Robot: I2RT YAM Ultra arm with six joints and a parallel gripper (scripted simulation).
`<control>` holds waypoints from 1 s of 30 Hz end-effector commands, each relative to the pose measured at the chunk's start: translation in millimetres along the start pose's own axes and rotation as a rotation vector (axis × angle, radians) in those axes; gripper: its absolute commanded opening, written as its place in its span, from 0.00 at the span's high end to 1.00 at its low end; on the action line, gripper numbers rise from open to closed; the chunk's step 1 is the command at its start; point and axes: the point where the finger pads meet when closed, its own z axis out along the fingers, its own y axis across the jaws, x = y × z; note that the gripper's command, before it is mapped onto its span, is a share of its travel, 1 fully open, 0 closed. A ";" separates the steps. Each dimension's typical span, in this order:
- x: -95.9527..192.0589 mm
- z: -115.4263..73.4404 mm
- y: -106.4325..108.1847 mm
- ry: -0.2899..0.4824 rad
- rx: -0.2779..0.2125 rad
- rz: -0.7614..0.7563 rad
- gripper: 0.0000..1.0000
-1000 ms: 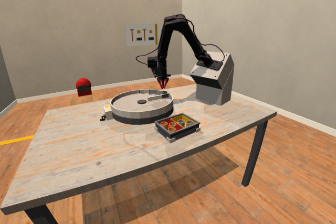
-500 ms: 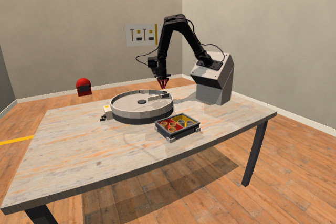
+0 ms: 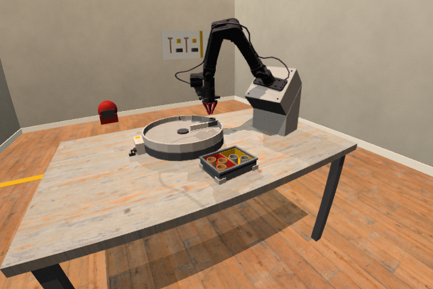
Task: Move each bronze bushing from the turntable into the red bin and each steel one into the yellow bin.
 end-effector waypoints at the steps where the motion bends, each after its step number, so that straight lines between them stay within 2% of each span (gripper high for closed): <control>1: -12.0 -3.5 3.2 -0.017 -0.011 0.004 0.86; 30: -12.2 -5.0 1.7 -0.018 -0.011 0.006 0.86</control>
